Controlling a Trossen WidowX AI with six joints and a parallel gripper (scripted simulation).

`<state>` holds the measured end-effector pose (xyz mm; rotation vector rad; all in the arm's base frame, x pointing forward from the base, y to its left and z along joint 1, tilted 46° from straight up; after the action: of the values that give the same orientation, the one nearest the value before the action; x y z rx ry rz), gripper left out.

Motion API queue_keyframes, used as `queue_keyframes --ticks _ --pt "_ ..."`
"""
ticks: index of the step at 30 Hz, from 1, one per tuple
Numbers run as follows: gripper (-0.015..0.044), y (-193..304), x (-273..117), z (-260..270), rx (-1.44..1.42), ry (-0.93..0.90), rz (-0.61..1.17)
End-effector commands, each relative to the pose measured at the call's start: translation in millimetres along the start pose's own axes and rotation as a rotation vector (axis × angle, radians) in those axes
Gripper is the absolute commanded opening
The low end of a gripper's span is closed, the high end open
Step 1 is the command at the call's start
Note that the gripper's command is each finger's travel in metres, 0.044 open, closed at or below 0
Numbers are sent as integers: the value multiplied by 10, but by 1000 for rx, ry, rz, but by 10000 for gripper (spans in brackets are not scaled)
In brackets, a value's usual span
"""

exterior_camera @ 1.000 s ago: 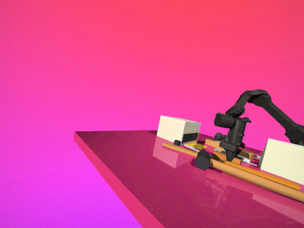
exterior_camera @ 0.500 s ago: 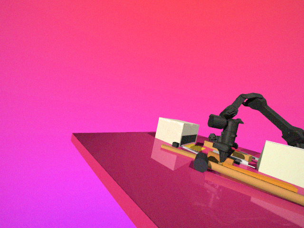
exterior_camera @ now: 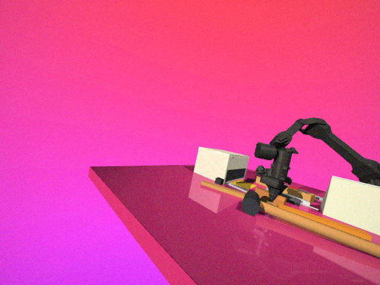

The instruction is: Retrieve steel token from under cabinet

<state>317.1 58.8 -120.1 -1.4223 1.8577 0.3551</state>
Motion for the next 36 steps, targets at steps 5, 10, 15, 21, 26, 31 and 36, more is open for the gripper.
queue_keyframes --ticks 5,10,15,21,26,31,36 --pt "0 -115 -1 29 0 -3 0" --pt "0 -175 -2 39 0 -3 0" --pt "0 -231 -2 49 0 -3 0" --pt "0 -299 -3 61 1 -3 0" --pt "0 -353 -4 70 1 -3 0" --pt "0 -406 -5 80 1 -3 -1" --pt "0 -457 -6 90 1 -3 -1"
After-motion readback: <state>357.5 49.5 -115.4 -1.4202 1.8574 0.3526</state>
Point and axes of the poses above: the point midway between the two fingers, 35 mm back from their tips, its own x axis out along the fingers, its own z axis across the jaws, y = z × x, the point moved 6 cm from there along -x, back along the fingers, and after that the axes turned 9 degrees about x, right-handed, at the moved point
